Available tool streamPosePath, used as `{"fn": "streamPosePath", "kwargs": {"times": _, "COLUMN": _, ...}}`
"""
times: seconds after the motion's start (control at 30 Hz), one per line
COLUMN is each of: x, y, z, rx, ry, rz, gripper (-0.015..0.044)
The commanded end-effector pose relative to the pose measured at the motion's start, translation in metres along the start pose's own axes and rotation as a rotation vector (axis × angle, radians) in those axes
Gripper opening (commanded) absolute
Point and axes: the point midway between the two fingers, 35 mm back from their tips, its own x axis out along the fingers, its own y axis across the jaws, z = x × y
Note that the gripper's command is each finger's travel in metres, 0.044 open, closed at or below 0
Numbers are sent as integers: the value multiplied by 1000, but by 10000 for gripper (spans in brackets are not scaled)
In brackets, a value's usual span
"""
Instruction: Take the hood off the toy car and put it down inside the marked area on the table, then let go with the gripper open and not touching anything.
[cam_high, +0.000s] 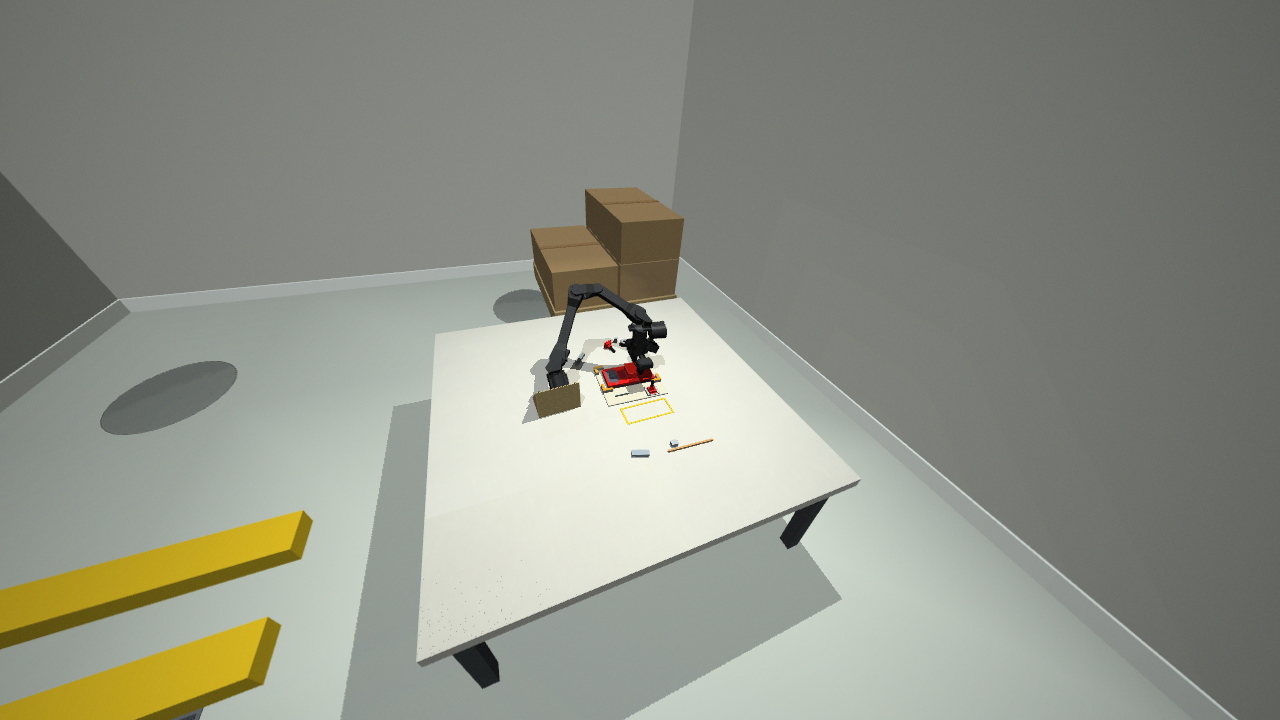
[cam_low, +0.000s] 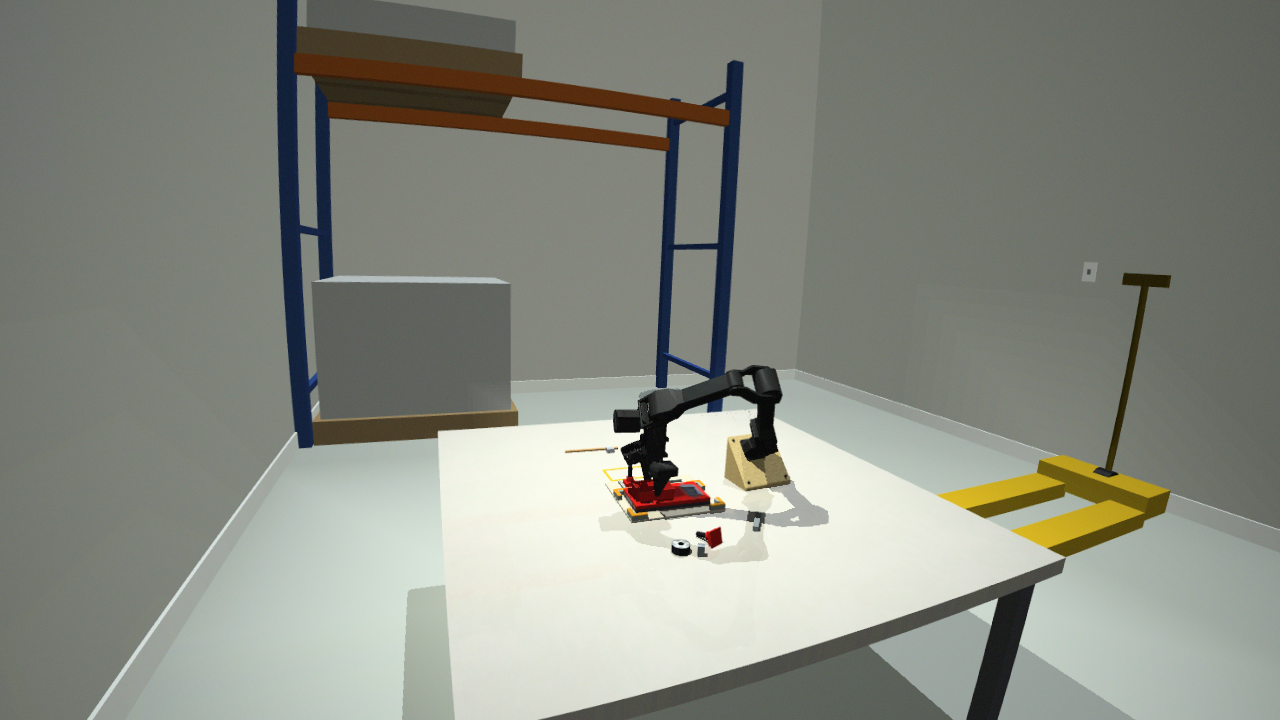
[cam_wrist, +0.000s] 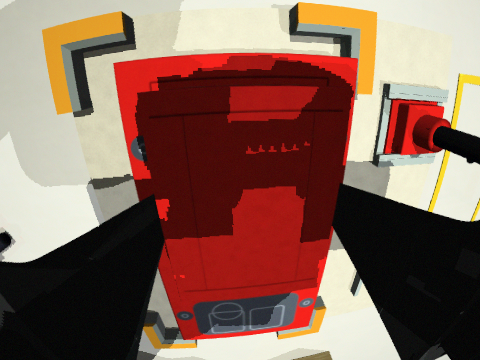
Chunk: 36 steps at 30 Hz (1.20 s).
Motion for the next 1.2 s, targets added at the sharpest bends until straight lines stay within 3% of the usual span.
{"fn": "streamPosePath", "kwargs": {"times": 0.0, "x": -4, "y": 0, "z": 1, "rx": -2, "ry": -3, "rz": -1, "gripper": 39}}
{"fn": "streamPosePath", "kwargs": {"times": 0.07, "x": -5, "y": 0, "z": 1, "rx": -2, "ry": -3, "rz": -1, "gripper": 0}}
{"fn": "streamPosePath", "kwargs": {"times": 1.17, "x": -26, "y": 0, "z": 1, "rx": -1, "ry": -3, "rz": -2, "gripper": 0}}
